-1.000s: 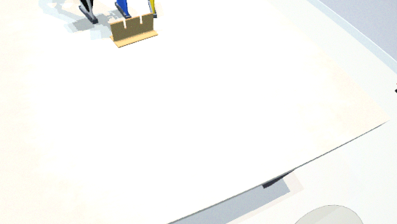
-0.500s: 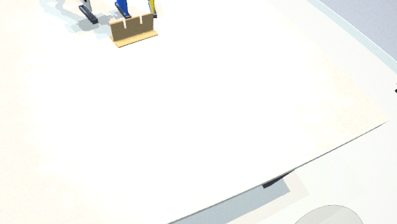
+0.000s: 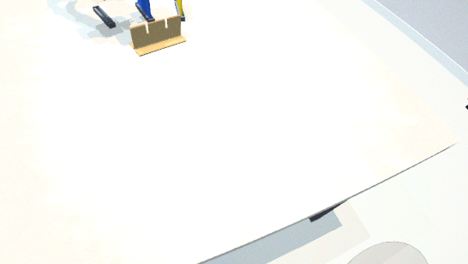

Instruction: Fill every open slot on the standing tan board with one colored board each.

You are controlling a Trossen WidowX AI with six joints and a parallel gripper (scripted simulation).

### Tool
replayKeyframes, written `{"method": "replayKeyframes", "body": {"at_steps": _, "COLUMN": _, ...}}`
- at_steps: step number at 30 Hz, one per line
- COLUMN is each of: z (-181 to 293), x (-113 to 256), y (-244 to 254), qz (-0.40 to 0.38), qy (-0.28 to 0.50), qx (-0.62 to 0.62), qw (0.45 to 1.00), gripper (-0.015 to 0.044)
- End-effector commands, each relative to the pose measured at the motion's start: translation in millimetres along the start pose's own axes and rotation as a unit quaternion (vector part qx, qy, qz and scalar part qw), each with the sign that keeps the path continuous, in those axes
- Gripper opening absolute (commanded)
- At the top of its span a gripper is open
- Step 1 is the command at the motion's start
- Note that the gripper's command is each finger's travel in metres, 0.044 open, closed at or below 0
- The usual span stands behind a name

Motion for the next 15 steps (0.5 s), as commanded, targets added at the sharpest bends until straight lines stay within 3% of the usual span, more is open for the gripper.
{"method": "replayKeyframes", "body": {"at_steps": 1, "z": 0, "x": 10, "y": -1, "qz": -0.002, "qy": -0.001, "qx": -0.003, "qw": 1.0, "gripper": 0.0}}
{"method": "replayKeyframes", "body": {"at_steps": 15, "z": -11, "x": 28, "y": -2, "qz": -0.003, "qy": -0.002, "qx": -0.006, "qw": 1.0, "gripper": 0.0}}
Point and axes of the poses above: the point midway between the two fingers, 35 mm back from their tips, its own x axis back along the fingers, its own y axis across the jaws, z = x × y, the point moved 8 cm from there along x, back along the fingers, and after that the axes turned 6 degrees about x, right-handed, at the moved point
